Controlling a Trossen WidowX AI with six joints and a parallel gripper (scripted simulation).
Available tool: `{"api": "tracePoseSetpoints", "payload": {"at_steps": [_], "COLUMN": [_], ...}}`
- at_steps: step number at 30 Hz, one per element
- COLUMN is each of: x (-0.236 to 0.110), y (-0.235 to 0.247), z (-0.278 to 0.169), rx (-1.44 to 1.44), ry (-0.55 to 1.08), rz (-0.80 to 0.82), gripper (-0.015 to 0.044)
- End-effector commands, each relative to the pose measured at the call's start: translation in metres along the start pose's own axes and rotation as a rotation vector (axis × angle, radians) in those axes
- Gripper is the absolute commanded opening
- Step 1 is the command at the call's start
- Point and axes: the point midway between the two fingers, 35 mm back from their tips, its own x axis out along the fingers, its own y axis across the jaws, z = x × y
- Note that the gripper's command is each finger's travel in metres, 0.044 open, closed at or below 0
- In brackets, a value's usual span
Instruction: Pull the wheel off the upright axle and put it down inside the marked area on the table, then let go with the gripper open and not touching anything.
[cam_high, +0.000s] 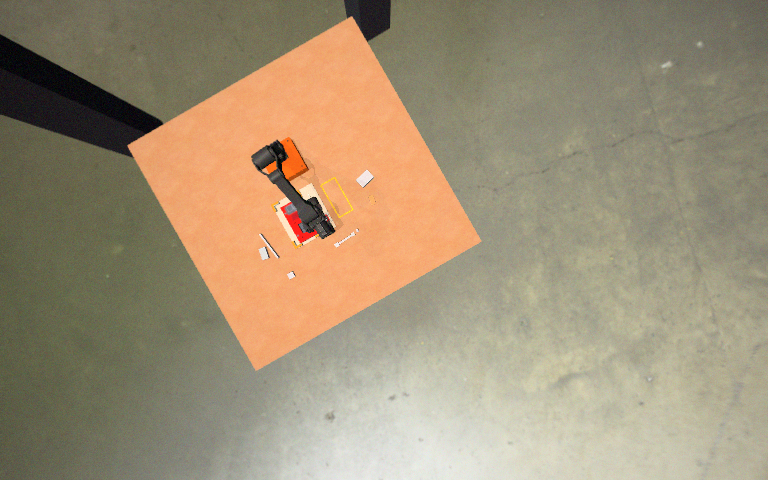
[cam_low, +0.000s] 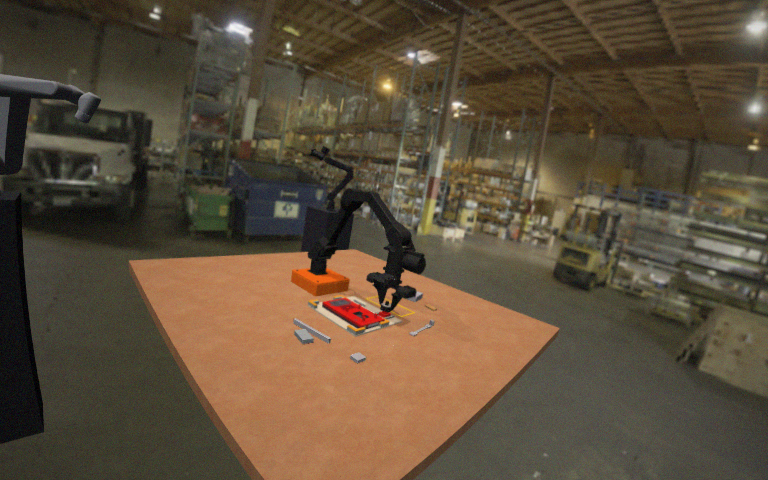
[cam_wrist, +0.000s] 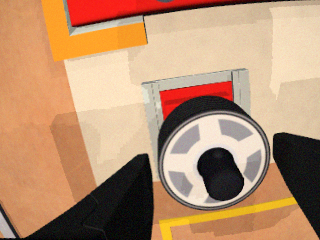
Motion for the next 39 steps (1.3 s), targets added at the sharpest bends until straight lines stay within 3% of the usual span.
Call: {"api": "tracePoseSetpoints", "payload": {"at_steps": [1,8,15,39], "x": [-0.0010,-0.0010,-0.0024,-0.0103], "y": [0.0004,0.0004,0.0004,0.0007], "z": [-0.0001,-0.0001,-0.0001,-0.0002], "rx": [0.000,0.000,0.000,-0.001], "ry": [0.000,0.000,0.000,-0.001], "rz": [0.002,0.002,0.002,0.003], "gripper": [0.0214,0.0168,0.0000,0.0000]}}
